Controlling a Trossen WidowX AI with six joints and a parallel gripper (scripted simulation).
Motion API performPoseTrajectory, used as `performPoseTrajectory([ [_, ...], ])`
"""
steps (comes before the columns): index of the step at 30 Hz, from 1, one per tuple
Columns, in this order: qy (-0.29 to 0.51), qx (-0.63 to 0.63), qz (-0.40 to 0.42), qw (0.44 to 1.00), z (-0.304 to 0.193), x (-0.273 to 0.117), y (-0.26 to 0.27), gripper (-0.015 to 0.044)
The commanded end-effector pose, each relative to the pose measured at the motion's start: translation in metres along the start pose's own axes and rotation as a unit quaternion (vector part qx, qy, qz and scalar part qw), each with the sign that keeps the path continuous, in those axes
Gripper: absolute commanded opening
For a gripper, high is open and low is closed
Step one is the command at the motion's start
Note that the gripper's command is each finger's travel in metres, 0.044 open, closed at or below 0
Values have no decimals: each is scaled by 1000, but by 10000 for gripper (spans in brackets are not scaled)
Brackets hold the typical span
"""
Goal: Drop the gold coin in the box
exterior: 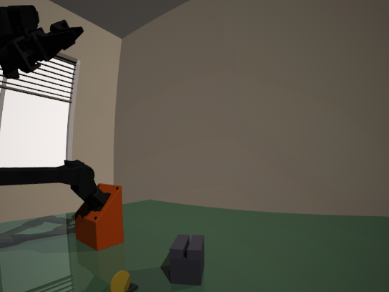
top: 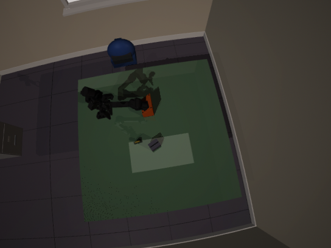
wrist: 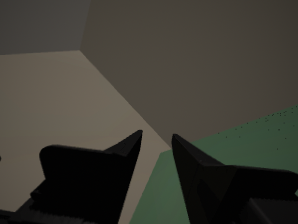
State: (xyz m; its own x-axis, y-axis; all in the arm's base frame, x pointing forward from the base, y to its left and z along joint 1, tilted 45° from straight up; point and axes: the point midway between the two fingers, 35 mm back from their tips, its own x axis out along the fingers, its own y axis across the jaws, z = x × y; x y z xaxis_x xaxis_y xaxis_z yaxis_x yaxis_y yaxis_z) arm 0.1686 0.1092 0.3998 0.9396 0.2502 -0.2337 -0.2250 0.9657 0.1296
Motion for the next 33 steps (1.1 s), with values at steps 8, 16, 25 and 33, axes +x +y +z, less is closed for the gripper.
performPoseTrajectory([
  [8, 84, 96, -242, 962, -65, 86, -51, 161],
  [16, 129, 202, -446, 862, -130, 124, -133, 161],
  [25, 138, 325, -687, 635, -222, 100, -250, 161],
  [33, 135, 343, -726, 581, -244, 83, -265, 161],
])
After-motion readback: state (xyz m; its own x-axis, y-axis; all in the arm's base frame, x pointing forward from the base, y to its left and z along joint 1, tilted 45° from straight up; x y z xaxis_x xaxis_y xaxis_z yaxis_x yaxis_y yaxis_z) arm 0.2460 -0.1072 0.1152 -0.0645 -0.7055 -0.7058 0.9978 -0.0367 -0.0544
